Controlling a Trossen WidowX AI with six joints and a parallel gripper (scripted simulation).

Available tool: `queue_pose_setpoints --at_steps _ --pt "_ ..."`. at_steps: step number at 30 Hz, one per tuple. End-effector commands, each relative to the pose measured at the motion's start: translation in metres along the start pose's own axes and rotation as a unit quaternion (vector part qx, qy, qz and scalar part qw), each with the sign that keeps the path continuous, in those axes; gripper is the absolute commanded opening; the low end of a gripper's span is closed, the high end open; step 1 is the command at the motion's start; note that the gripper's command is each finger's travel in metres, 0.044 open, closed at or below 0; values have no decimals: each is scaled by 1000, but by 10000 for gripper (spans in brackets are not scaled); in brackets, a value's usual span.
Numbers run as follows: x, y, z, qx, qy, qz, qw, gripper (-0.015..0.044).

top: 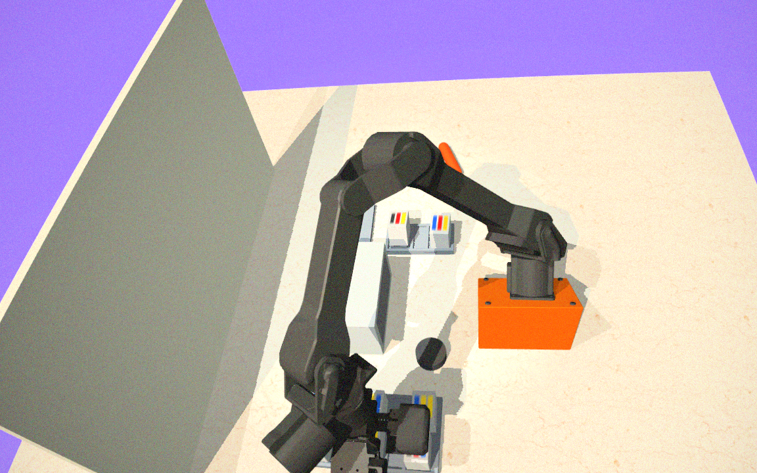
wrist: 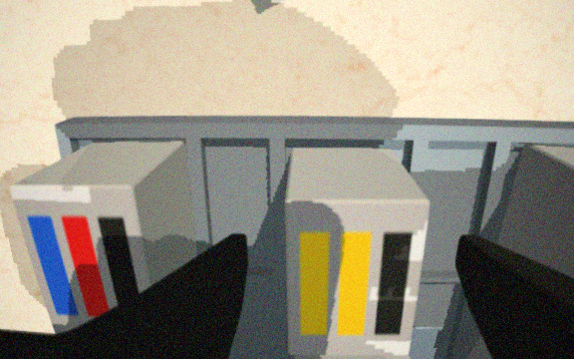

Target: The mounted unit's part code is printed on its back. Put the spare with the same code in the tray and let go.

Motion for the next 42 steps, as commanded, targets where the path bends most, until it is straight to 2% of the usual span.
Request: queue_pose_setpoints --at_steps 1,16,22,29,33,42 --pt "0 -1 8 2 0 -3 1000 300" --pt "0 -2 22 3 -1 -3 1000 300" --pt "1 -2 21 2 1 0 1000 142" --pt "1 -2 21 2 1 0 1000 96" --pt "1 -2 21 2 1 0 1000 0" --pt "0 -2 15 2 1 0 1000 0"
Point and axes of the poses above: the point midway between the two fingers, 35 mm back from their tips, its own z axis out along the fingers, its own x axis across the jaws, y = z × x, the point moved 4 cm from there along -z, back along the fingers, and after that the axes turned 5 degrees about z, right-handed, at the moved point
